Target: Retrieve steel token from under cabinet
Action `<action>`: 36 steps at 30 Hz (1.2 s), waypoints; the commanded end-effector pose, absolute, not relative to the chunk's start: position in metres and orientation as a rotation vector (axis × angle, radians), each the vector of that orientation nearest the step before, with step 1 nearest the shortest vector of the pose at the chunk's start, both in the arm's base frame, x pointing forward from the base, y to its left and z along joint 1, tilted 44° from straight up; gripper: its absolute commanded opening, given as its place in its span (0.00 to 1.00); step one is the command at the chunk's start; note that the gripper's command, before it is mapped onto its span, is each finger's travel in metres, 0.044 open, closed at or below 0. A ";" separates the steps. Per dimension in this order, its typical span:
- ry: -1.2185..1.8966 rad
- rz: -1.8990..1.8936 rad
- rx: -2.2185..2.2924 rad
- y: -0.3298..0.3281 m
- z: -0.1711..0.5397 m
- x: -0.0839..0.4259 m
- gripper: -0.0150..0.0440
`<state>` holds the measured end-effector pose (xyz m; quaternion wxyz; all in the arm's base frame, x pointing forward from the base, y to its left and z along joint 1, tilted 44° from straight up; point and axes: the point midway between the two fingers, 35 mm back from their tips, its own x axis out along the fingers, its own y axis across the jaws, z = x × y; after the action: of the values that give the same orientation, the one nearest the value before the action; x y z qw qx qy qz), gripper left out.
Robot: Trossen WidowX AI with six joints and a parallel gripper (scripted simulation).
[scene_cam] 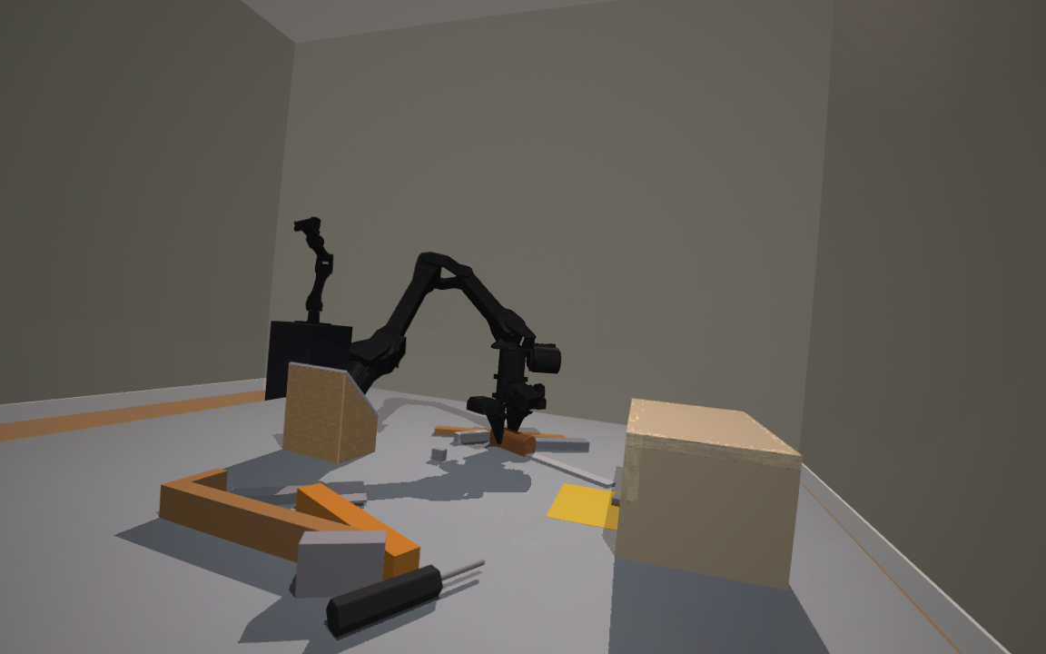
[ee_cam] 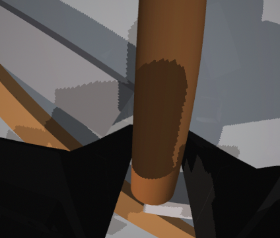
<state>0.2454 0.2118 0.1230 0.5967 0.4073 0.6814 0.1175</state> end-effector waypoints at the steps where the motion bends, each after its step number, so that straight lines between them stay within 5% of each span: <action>1: 1.579 0.280 0.941 0.211 0.122 0.251 0.25; 36: 1.577 0.285 0.933 0.196 0.110 0.296 0.25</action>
<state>0.2907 0.1964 0.1108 0.5997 0.4033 0.6806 0.1202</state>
